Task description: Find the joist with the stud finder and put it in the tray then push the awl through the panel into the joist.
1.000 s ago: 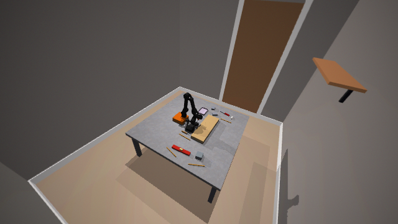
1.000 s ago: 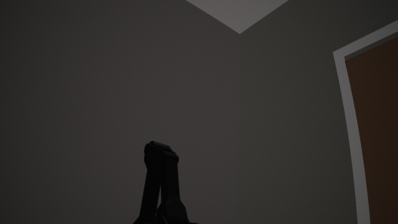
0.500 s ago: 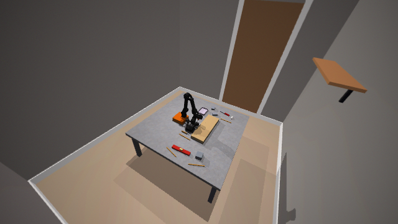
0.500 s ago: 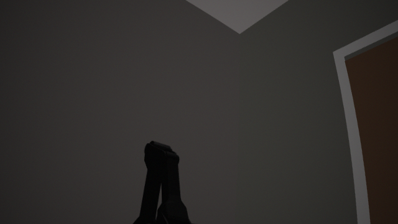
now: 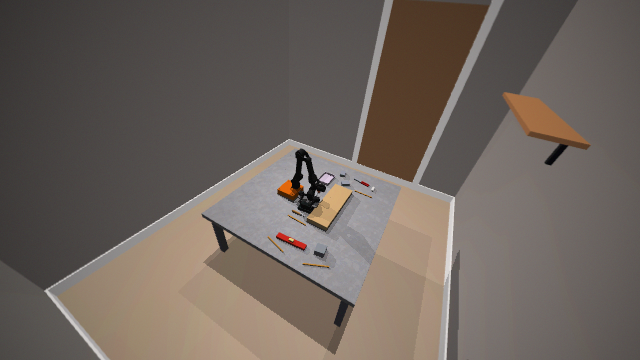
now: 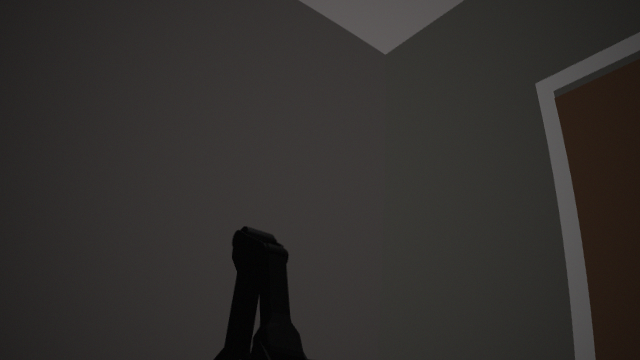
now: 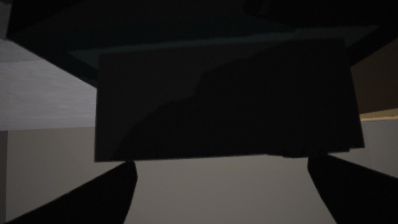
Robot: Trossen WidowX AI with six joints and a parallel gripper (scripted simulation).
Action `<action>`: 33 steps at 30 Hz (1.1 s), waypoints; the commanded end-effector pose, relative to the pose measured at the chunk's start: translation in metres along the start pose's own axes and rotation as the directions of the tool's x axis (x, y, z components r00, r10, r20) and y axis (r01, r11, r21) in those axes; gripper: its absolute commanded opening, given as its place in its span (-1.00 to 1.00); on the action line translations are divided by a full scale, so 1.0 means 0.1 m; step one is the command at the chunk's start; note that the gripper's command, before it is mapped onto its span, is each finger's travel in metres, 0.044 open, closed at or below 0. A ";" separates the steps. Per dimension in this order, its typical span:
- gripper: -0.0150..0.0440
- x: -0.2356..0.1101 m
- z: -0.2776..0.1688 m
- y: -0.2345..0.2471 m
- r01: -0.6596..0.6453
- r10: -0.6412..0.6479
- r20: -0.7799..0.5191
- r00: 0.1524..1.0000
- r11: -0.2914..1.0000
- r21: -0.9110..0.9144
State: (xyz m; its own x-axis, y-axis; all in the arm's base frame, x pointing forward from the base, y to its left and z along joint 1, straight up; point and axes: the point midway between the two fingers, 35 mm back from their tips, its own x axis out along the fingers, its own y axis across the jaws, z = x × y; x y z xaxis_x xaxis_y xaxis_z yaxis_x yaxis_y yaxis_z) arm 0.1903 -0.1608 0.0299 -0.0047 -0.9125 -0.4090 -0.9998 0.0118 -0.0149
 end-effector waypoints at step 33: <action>1.00 -0.15 0.02 -0.01 0.000 0.000 0.007 1.000 1.000 0.000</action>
State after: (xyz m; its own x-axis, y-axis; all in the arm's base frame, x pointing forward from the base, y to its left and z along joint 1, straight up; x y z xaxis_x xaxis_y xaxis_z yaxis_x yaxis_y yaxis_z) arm 0.1890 -0.1477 0.0320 -0.0073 -0.9081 -0.4188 -0.9999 0.0108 -0.0058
